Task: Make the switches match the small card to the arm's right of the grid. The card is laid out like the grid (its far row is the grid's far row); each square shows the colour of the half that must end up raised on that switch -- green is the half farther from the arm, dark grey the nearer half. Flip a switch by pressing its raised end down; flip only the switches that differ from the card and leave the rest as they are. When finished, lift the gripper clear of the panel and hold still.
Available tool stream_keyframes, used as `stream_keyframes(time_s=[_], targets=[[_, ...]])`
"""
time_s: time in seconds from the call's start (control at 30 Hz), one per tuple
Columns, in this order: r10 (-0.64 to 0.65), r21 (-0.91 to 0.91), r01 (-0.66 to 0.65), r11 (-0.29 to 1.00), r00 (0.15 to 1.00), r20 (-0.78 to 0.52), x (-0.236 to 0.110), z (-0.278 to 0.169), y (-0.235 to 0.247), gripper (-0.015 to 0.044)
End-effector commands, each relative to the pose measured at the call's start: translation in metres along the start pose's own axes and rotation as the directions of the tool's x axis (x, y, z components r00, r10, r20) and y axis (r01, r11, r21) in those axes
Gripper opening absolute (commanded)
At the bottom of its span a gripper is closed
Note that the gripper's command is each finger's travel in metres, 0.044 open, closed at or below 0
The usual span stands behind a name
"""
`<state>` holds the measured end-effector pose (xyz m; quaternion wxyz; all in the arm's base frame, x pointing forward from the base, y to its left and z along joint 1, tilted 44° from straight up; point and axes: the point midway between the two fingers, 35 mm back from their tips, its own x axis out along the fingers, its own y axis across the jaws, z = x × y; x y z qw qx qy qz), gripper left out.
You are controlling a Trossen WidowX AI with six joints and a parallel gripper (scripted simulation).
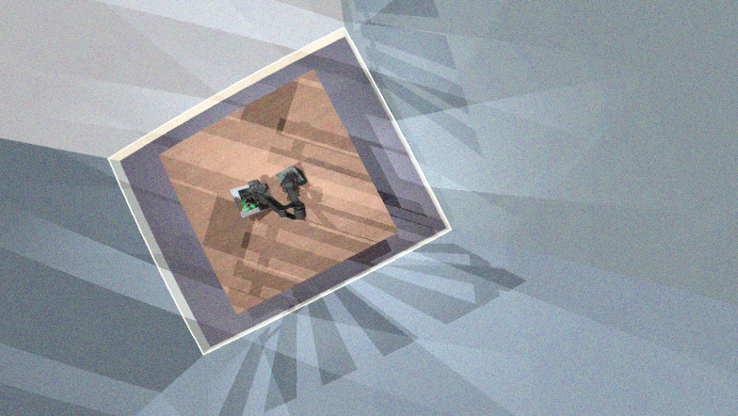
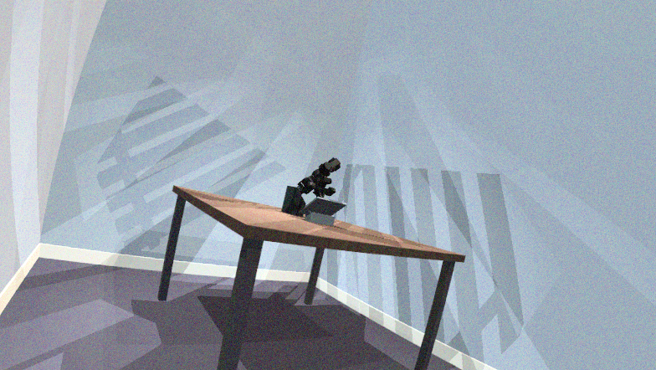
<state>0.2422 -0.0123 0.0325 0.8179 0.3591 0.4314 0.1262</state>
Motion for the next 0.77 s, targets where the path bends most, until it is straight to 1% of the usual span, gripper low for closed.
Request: stream_keyframes(time_s=[0.0, 0.1, 0.2, 0.27, 0.73], targets=[[0.010, -0.017, -0.009, 1.000, 1.000, 0.021, -0.016, 0.002, 0.005, 0.0000], [0.010, -0.017, -0.009, 1.000, 1.000, 0.021, -0.016, 0.004, 0.004, 0.0000], [0.009, -0.018, -0.009, 1.000, 1.000, 0.022, -0.022, 0.026, -0.004, 0.0000], [0.009, -0.018, -0.009, 1.000, 1.000, 0.022, -0.023, 0.033, -0.007, 0.0000], [0.009, -0.018, -0.009, 1.000, 1.000, 0.022, -0.023, 0.033, -0.007, 0.0000]])
